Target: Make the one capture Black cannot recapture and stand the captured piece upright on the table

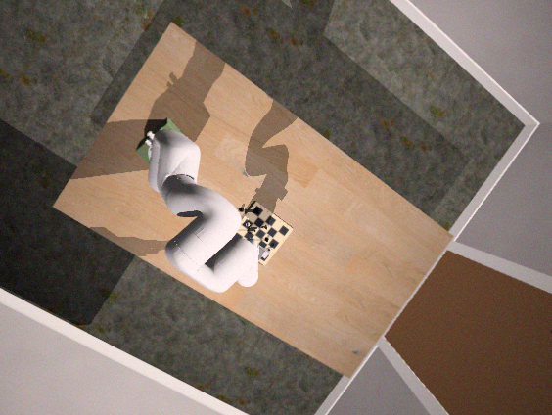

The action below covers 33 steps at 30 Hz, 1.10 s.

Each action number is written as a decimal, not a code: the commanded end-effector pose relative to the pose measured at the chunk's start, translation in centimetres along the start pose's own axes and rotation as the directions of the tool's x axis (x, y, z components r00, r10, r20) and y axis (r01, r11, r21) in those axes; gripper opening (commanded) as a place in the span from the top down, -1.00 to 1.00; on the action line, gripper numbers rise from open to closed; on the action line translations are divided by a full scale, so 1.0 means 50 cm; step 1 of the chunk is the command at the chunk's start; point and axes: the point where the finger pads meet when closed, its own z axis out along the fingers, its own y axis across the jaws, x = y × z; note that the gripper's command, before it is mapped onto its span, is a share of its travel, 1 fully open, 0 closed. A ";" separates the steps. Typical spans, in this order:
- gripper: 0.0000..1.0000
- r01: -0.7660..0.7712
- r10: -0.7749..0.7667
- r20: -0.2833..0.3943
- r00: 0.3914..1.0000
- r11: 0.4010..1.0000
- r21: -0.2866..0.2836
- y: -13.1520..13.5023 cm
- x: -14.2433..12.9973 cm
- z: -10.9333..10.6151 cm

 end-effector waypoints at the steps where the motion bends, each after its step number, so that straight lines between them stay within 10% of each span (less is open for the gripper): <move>1: 1.00 0.000 0.000 -0.001 1.000 1.000 -0.004 0.003 -0.001 0.023; 19: 1.00 0.000 0.000 -0.001 1.000 1.000 -0.004 0.004 -0.001 0.166; 33: 1.00 0.000 0.000 -0.001 1.000 1.000 -0.004 0.004 -0.001 0.180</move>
